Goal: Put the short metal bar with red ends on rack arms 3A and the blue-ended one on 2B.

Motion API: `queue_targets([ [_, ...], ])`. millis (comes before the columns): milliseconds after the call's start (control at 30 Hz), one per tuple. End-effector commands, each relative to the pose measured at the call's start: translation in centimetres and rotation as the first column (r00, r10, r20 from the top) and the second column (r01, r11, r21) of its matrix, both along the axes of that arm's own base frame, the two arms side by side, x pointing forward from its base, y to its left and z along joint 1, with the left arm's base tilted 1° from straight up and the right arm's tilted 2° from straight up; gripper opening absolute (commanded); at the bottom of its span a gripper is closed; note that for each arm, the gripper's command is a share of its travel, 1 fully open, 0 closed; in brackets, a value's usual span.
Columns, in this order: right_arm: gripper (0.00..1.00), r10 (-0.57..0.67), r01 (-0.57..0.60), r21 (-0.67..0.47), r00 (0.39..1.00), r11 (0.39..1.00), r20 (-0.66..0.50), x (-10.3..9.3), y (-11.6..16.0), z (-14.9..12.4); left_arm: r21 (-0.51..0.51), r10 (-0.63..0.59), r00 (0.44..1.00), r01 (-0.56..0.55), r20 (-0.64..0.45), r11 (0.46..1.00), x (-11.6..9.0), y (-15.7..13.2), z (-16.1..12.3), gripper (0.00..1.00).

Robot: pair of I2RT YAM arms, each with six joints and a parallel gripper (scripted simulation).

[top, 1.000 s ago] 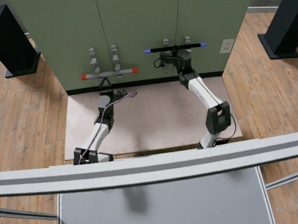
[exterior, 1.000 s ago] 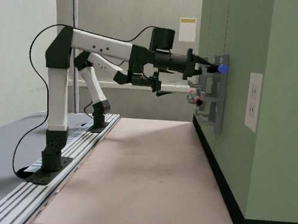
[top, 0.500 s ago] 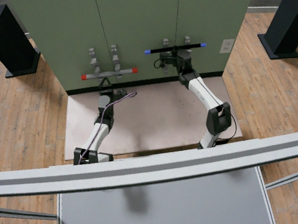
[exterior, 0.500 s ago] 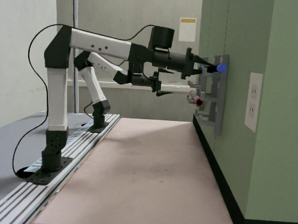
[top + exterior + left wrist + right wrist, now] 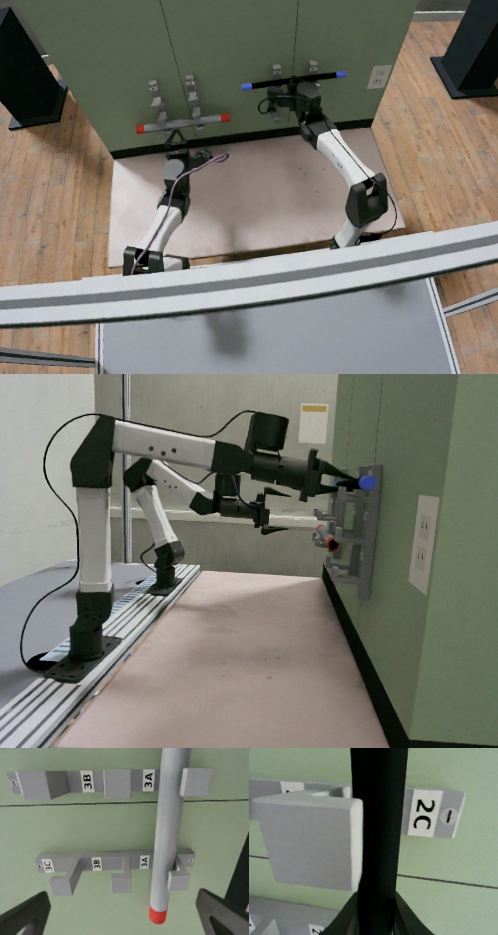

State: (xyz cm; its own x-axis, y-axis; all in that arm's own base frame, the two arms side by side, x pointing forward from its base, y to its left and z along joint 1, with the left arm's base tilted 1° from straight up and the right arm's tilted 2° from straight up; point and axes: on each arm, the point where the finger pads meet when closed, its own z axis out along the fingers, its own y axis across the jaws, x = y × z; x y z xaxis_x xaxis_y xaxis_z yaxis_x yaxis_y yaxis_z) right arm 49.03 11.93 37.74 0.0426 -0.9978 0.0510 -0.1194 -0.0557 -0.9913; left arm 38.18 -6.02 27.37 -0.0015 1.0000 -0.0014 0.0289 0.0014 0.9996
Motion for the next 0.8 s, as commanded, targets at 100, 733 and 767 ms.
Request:
queue_targets([
  [100,0.0,-0.004,-0.003,0.047,0.99,0.999,0.144,-1.34,-0.15,6.7,-0.012,0.004,1.0,-0.003,0.03,1.0,-0.11,-0.05,1.65,1.0],
  [733,0.0,-0.004,-0.003,0.047,0.99,0.999,0.144,-1.83,-0.23,7.31,-0.012,0.004,1.0,-0.003,0.03,1.0,-0.11,-0.05,1.65,1.0],
  [767,0.0,-0.004,-0.003,0.047,0.99,0.999,0.144,-1.9,-0.23,7.3,-0.012,0.004,1.0,-0.003,0.03,1.0,-0.11,-0.05,1.65,1.0],
])
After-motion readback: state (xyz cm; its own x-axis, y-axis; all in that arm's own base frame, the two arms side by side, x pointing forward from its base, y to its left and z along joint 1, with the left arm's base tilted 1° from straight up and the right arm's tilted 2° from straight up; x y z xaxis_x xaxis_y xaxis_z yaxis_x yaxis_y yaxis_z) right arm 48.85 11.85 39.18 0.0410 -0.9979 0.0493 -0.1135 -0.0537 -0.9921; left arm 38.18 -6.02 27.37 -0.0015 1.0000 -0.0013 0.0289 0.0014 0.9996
